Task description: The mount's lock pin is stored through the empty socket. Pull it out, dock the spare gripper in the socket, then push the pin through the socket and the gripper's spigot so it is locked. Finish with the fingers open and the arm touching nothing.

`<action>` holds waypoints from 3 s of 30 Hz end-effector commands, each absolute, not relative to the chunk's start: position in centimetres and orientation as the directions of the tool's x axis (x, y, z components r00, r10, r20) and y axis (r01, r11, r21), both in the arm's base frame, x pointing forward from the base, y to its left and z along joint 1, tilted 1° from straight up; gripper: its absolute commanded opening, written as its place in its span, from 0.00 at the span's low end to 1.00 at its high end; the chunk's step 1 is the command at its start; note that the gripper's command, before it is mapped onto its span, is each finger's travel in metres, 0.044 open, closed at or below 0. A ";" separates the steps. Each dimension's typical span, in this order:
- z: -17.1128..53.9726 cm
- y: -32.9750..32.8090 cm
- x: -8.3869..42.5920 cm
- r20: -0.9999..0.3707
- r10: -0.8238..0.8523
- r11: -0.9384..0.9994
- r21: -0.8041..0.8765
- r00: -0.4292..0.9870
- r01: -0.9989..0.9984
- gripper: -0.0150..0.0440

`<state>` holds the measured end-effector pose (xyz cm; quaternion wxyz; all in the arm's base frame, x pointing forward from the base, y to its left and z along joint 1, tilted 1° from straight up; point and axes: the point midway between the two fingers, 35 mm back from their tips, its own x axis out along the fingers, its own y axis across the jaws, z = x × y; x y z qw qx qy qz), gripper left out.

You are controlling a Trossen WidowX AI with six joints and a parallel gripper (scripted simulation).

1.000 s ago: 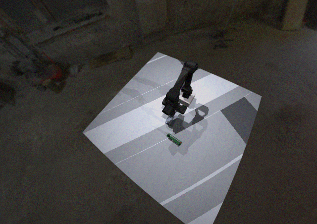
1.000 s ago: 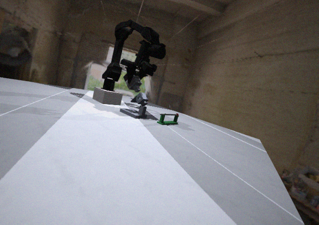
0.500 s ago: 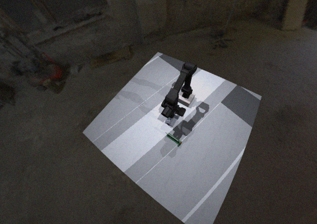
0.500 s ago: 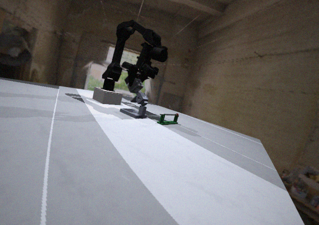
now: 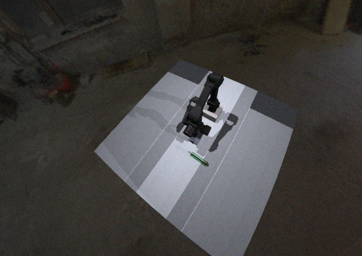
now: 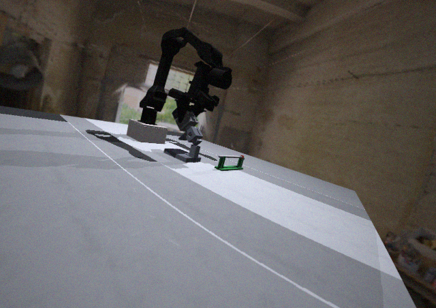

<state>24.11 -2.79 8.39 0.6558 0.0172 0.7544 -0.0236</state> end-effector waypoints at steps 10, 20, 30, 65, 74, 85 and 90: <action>7.6 -2.9 25.5 -0.991 -0.008 0.998 -0.016 -0.131 0.060 0.25; 7.3 -2.9 25.4 -0.990 -0.005 0.998 -0.013 -0.143 0.059 0.25; 7.3 -2.9 25.4 -0.990 -0.005 0.998 -0.013 -0.143 0.059 0.39; 9.7 -2.7 22.6 -0.989 -0.005 0.998 -0.014 -0.145 0.061 1.00; 10.8 -2.6 21.2 -0.989 -0.004 0.998 -0.014 -0.146 0.062 1.00; 12.2 -2.5 19.6 -0.989 -0.004 0.998 -0.013 -0.149 0.065 1.00; 12.7 -2.4 19.0 -0.989 -0.003 0.998 -0.013 -0.151 0.066 1.00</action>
